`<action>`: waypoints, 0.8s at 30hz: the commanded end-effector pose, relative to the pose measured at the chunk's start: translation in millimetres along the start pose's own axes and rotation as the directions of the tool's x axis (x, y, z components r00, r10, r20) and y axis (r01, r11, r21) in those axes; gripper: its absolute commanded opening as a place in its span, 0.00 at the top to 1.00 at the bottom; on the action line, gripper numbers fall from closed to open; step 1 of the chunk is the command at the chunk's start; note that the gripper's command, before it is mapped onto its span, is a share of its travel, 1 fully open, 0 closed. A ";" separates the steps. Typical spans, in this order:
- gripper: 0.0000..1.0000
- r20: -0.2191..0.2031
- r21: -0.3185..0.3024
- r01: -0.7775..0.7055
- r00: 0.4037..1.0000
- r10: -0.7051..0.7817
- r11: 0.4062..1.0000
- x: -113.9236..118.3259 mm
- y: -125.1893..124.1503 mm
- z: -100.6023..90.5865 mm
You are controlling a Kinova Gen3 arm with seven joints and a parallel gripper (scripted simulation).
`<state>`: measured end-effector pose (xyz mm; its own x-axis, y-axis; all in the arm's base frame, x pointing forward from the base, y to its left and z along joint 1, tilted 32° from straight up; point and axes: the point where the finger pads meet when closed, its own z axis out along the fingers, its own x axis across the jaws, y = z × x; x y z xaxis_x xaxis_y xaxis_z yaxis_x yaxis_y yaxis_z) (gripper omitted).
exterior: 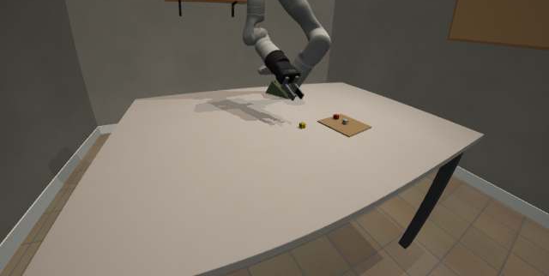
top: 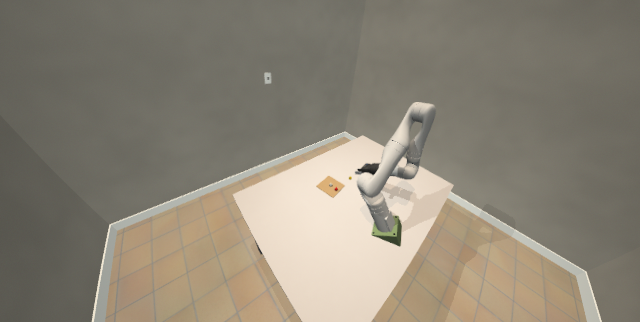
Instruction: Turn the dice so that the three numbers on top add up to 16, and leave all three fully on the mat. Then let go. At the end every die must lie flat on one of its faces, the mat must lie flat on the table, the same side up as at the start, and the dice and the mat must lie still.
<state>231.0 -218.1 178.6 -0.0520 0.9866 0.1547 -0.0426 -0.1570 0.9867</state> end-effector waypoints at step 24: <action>0.36 -0.095 0.377 -0.041 0.992 0.083 0.925 -13.3 -4.8 -6.1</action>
<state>223.5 -225.6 165.1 -0.1238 0.9532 0.2759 0.2747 -0.2342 0.9326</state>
